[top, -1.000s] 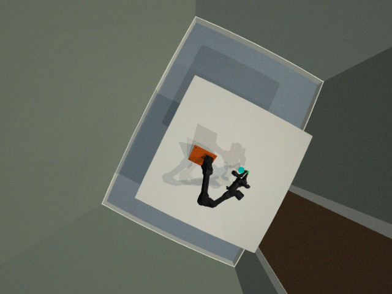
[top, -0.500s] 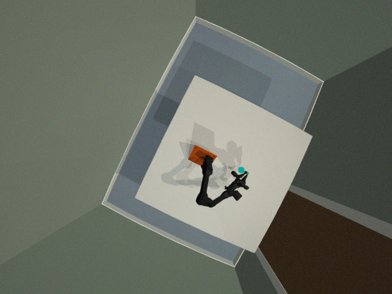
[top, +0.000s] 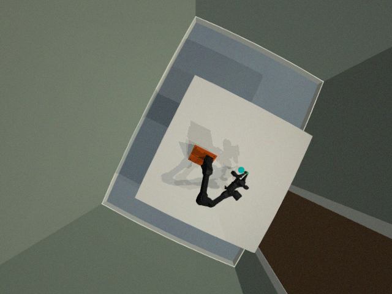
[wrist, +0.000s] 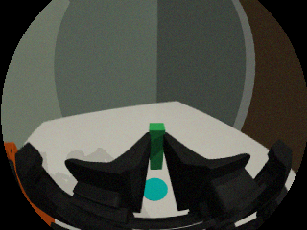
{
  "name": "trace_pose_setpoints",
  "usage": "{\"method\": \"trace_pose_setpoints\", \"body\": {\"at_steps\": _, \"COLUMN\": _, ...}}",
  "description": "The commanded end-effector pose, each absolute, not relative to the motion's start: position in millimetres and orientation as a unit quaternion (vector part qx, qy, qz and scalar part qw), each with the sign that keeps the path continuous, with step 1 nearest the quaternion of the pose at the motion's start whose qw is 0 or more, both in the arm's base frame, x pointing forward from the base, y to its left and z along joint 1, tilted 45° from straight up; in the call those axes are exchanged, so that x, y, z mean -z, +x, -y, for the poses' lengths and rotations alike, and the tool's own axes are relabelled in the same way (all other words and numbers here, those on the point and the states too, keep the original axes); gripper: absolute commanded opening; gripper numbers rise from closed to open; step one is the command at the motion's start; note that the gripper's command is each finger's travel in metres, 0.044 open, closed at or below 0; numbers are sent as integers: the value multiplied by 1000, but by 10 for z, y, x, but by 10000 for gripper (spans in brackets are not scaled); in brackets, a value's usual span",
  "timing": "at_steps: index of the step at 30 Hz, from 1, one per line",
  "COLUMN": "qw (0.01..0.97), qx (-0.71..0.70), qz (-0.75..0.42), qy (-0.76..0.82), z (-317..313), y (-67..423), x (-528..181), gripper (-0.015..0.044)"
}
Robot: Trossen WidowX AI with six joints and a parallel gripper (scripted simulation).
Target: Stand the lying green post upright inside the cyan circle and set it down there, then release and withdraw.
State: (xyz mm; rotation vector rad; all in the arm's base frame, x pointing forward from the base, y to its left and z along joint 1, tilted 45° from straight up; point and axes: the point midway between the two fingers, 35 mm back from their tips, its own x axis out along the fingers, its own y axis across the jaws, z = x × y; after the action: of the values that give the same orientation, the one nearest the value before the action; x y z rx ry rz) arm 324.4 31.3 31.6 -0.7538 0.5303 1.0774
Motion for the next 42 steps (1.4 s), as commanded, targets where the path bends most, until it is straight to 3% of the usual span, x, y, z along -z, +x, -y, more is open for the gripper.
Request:
{"method": "trace_pose_setpoints", "body": {"at_steps": 1, "qw": 758, "qx": -496, "qz": -243, "qy": -347, "z": -248, "y": 3253, "x": -249, "gripper": 23}}
{"method": "trace_pose_setpoints", "body": {"at_steps": 18, "qw": 758, "qx": -496, "qz": -244, "qy": -347, "z": 290, "y": 3243, "x": 289, "gripper": 23}}
{"method": "trace_pose_setpoints", "body": {"at_steps": 38, "qw": 758, "qx": -495, "qz": -250, "qy": -343, "z": 440, "y": 3254, "x": 452, "gripper": 23}}
{"method": "trace_pose_setpoints", "body": {"at_steps": 42, "qw": 758, "qx": -495, "qz": -250, "qy": -343, "z": 440, "y": 3254, "x": 452, "gripper": 127}}
